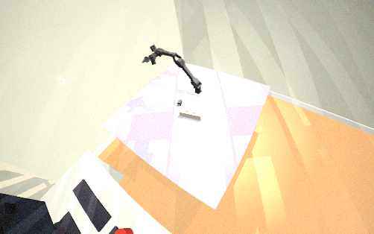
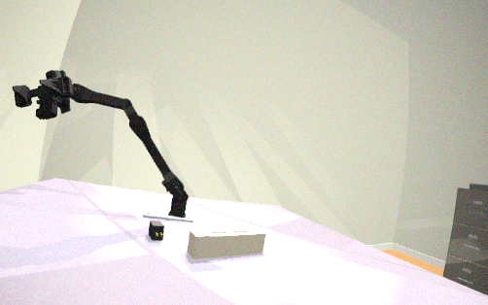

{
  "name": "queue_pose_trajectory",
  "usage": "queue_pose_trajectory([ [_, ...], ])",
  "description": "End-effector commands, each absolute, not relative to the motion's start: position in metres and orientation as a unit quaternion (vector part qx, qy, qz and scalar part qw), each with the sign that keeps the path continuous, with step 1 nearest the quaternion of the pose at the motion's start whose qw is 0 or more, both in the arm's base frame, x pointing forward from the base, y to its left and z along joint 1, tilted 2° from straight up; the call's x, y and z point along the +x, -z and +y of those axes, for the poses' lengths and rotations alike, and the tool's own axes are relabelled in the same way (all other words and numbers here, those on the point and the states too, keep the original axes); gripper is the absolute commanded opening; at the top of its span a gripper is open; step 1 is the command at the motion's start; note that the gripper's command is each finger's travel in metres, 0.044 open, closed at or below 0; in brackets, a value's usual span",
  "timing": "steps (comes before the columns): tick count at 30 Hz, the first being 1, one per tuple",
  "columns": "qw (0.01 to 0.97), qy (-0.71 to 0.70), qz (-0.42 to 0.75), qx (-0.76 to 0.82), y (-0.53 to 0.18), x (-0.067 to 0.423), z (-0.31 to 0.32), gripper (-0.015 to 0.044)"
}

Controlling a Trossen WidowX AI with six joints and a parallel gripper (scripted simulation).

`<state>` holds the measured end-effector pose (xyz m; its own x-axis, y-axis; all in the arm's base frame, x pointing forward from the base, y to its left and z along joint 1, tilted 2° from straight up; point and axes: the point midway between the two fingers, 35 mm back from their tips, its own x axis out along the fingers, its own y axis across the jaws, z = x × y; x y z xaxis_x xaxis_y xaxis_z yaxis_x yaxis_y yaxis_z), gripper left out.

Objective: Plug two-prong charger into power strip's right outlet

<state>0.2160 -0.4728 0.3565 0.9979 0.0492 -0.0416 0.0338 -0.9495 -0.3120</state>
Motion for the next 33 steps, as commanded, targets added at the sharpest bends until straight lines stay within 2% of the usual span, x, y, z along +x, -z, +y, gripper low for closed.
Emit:
queue_pose_trajectory([
  [1, 0.156, -0.025, -0.021, -0.987, -0.356, 0.217, -0.473, 0.0426],
  [2, 0.152, -0.026, -0.021, -0.988, -0.356, 0.219, -0.472, 0.044],
  [33, -0.131, -0.13, -0.059, -0.981, -0.302, 0.327, -0.397, 0.044],
])
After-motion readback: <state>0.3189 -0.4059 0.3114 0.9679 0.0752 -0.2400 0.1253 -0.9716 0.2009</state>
